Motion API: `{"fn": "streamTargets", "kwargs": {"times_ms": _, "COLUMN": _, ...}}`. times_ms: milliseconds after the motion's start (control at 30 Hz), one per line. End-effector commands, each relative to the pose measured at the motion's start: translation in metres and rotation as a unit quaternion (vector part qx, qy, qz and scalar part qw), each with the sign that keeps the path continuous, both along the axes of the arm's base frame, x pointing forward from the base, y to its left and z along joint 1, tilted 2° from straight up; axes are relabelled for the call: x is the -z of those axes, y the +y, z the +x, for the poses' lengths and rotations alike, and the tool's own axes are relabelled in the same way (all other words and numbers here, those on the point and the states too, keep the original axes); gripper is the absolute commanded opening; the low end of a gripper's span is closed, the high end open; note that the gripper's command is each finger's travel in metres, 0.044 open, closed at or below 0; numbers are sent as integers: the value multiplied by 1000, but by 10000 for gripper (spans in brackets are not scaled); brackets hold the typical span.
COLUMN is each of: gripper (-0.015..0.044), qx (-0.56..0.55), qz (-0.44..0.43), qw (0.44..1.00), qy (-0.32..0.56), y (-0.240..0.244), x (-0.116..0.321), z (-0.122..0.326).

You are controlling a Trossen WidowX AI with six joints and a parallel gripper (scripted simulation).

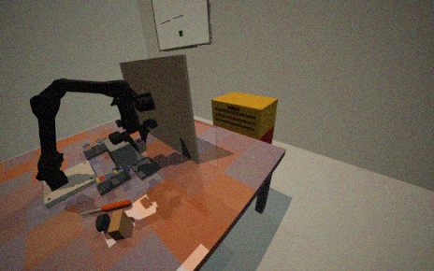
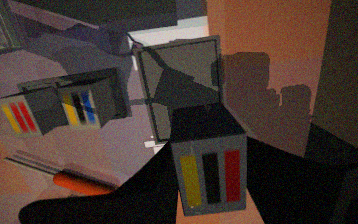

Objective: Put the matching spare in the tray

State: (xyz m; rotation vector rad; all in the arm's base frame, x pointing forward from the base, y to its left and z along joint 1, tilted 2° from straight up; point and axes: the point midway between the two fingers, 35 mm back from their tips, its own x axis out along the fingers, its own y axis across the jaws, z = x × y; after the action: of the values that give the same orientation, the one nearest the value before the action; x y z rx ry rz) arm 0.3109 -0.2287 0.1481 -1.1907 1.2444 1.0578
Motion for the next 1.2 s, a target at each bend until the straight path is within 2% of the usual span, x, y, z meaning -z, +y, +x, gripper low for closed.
{"fn": "streamTargets", "kwargs": {"times_ms": 0, "gripper": 0, "qx": -2, "qz": 4, "qw": 1000, "qy": 1, "y": 1, "x": 5, "z": 0}}
{"fn": "streamTargets", "kwargs": {"times_ms": 1167, "gripper": 0, "qx": -2, "qz": 4, "qw": 1000, "qy": 1, "y": 1, "x": 29, "z": 1}}
